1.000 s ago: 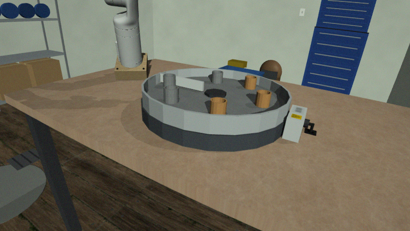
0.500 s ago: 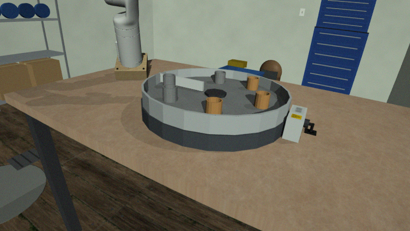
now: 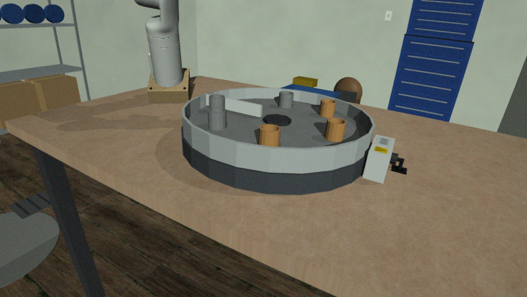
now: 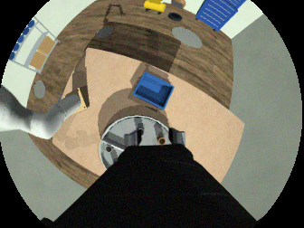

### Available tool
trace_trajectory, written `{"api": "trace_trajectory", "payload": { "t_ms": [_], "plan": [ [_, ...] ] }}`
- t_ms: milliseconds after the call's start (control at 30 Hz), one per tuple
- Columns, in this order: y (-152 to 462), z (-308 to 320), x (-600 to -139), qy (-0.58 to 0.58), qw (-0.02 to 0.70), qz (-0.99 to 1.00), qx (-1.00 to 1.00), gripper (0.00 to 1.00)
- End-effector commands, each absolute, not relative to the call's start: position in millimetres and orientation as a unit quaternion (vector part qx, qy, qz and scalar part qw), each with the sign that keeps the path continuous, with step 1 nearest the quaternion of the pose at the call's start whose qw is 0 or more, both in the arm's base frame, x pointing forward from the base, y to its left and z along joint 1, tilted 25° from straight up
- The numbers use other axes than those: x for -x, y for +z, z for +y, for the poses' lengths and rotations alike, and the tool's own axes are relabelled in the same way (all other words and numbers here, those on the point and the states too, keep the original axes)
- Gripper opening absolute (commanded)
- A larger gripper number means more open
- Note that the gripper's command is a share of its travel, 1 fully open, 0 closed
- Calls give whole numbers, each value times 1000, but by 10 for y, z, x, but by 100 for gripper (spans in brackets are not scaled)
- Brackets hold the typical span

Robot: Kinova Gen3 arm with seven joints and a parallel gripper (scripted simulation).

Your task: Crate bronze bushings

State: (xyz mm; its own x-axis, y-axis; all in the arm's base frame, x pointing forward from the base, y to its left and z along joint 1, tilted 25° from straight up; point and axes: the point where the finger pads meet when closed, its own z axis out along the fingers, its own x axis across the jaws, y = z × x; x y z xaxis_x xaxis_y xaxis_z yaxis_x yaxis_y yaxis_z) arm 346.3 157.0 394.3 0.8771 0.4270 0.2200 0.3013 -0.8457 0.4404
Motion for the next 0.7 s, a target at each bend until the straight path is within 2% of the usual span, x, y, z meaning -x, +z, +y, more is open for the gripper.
{"api": "trace_trajectory", "payload": {
  "t_ms": [0,167,333,667],
  "plan": [
    [3952,1546,-3480,157,202,189,-948,100],
    [3952,1546,-3480,157,202,189,-948,100],
    [3955,1550,-3480,82,198,215,-953,100],
    [3955,1550,-3480,82,198,215,-953,100]
  ]
}}
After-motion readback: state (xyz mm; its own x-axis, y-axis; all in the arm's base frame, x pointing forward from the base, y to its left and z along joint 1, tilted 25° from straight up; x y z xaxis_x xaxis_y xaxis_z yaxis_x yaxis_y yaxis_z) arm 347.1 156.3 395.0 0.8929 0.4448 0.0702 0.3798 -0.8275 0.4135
